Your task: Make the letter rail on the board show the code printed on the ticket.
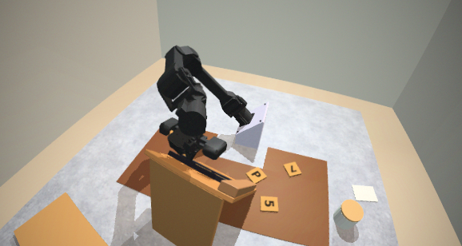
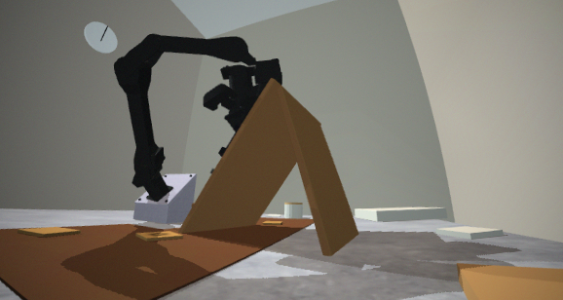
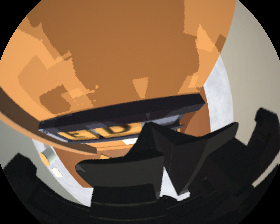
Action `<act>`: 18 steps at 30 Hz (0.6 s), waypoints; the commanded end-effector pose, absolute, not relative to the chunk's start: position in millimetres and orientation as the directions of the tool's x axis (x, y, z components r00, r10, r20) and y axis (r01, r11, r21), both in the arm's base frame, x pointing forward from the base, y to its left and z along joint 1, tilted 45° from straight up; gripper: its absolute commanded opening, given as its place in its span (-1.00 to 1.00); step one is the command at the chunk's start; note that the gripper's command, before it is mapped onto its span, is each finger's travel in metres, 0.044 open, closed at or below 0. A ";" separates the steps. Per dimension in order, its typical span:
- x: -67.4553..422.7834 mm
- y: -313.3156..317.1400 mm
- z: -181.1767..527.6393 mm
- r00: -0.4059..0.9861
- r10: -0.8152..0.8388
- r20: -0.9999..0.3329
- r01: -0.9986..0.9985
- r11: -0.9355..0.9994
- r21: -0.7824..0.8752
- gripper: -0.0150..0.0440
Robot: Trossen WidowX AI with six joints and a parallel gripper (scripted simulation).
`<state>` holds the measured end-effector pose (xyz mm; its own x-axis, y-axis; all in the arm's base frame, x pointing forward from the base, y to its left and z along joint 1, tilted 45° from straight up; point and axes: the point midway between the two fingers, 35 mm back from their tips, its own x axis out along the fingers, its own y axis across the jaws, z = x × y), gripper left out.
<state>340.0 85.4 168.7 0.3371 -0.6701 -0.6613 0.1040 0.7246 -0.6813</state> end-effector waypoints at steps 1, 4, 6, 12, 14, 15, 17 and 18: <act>343.0 83.5 168.7 0.339 -0.672 -0.658 0.106 0.723 -0.683 -0.49; 343.8 83.1 168.4 0.339 -0.672 -0.658 0.106 0.723 -0.683 -0.49; 343.5 83.3 168.4 0.339 -0.672 -0.658 0.106 0.723 -0.683 -0.49; 341.8 86.2 166.9 0.339 -0.672 -0.659 0.106 0.723 -0.683 -0.49; 341.6 86.9 166.4 0.339 -0.672 -0.659 0.106 0.723 -0.683 -0.49; 341.6 87.2 166.2 0.339 -0.672 -0.659 0.106 0.723 -0.683 -0.49; 341.6 87.7 165.8 0.339 -0.672 -0.659 0.106 0.723 -0.683 -0.49; 341.7 88.0 165.6 0.339 -0.672 -0.659 0.106 0.723 -0.683 -0.49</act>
<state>341.9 86.8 166.0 0.3380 -0.6703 -0.6606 0.1030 0.7241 -0.6820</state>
